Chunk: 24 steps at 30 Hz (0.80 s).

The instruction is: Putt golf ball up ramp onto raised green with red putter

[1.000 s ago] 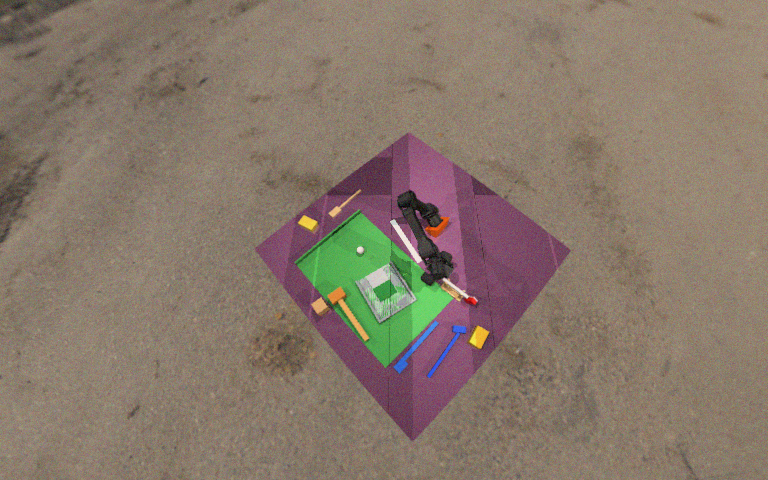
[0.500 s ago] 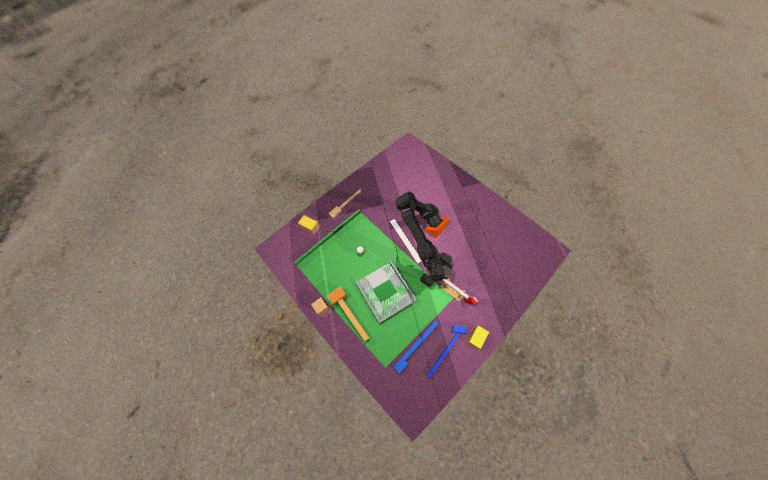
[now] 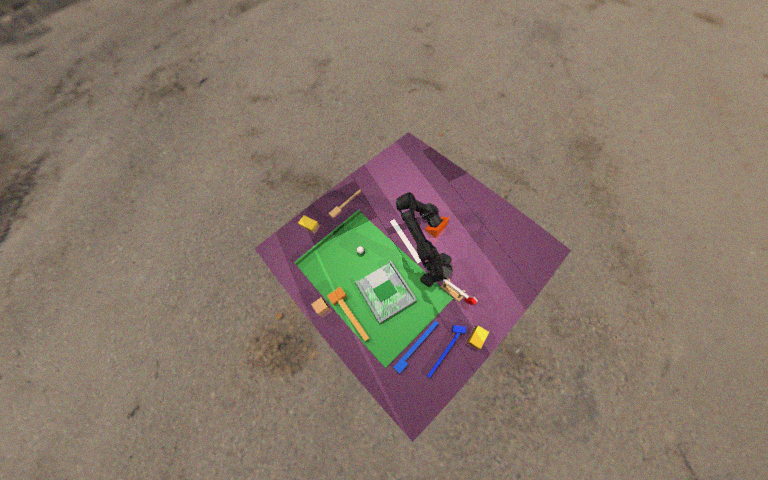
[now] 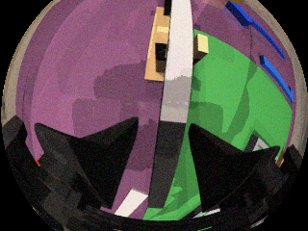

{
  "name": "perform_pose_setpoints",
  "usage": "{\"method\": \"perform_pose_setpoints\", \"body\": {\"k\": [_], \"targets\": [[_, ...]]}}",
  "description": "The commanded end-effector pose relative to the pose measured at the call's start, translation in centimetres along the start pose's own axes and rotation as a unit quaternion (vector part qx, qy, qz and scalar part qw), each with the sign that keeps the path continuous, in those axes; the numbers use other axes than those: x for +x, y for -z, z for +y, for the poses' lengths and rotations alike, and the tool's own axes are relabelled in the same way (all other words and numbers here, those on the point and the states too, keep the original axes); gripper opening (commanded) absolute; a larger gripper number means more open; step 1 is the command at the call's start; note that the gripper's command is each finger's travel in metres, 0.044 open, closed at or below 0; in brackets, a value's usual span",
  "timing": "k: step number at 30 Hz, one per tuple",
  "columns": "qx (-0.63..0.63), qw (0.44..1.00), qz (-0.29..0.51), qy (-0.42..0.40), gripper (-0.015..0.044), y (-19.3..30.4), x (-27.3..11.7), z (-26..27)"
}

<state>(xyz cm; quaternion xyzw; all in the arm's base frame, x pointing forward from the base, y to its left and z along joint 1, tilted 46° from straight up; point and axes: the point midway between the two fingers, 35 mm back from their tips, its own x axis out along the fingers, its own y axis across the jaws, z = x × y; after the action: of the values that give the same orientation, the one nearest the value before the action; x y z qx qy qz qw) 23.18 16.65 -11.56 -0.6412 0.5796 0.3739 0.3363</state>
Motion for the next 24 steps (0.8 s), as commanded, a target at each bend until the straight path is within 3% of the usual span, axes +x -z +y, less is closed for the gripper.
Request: {"method": "perform_pose_setpoints", "body": {"k": [1, 4, 11, 24], "targets": [[0.0, 1.0, 0.0, 0.0, 0.0125, 0.0, 0.0, 0.0], [0.0, 1.0, 0.0, 0.0, 0.0046, 0.0, 0.0, 0.0], [0.0, 1.0, 0.0, 0.0, 0.0, 0.0, 0.0, 0.0], [0.0, 1.0, -0.002, 0.0, 0.0, -1.8, -5.5, -0.3]]}}
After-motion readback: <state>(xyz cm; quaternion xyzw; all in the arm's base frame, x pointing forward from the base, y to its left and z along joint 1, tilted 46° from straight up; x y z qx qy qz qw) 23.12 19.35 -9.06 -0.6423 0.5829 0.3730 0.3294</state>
